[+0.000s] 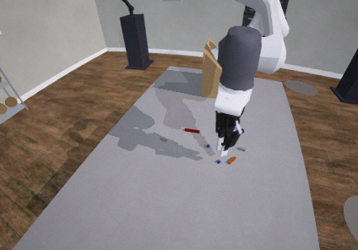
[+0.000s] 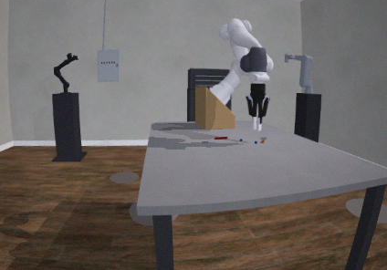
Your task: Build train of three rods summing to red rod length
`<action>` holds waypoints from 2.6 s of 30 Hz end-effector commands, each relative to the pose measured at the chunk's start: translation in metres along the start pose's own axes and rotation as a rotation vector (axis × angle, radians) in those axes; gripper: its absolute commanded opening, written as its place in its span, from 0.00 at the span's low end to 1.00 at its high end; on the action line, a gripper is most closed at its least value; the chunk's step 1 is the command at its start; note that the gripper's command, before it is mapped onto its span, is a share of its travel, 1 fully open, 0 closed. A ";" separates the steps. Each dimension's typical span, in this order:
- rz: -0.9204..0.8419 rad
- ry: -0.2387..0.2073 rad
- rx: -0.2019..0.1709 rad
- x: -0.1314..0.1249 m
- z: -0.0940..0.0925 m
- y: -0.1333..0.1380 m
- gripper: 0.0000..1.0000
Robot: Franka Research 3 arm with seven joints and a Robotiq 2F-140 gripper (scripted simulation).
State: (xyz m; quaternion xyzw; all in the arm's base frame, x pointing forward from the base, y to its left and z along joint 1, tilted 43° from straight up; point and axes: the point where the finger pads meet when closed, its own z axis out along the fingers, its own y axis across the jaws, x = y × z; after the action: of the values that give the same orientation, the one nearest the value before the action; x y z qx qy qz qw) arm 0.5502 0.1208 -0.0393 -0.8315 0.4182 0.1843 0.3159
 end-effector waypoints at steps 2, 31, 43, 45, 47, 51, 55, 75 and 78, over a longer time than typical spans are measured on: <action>0.009 0.002 0.002 0.000 0.000 0.000 0.15; 0.010 0.002 0.001 0.001 0.018 0.000 0.15; 0.010 0.002 0.001 0.001 0.034 0.000 0.15; 0.010 0.002 0.001 0.001 0.037 0.000 0.15; 0.010 0.002 0.001 0.001 0.040 0.000 0.15; 0.010 0.002 0.001 0.001 0.045 0.000 0.15; 0.010 0.002 0.001 0.001 0.047 0.000 0.15; 0.010 0.002 0.001 0.001 0.052 0.000 0.15; 0.010 0.002 0.001 0.001 0.052 0.000 0.15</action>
State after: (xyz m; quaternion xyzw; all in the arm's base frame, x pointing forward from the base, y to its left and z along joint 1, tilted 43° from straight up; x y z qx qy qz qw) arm 0.5476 0.1560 -0.0772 -0.8312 0.4196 0.1854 0.3143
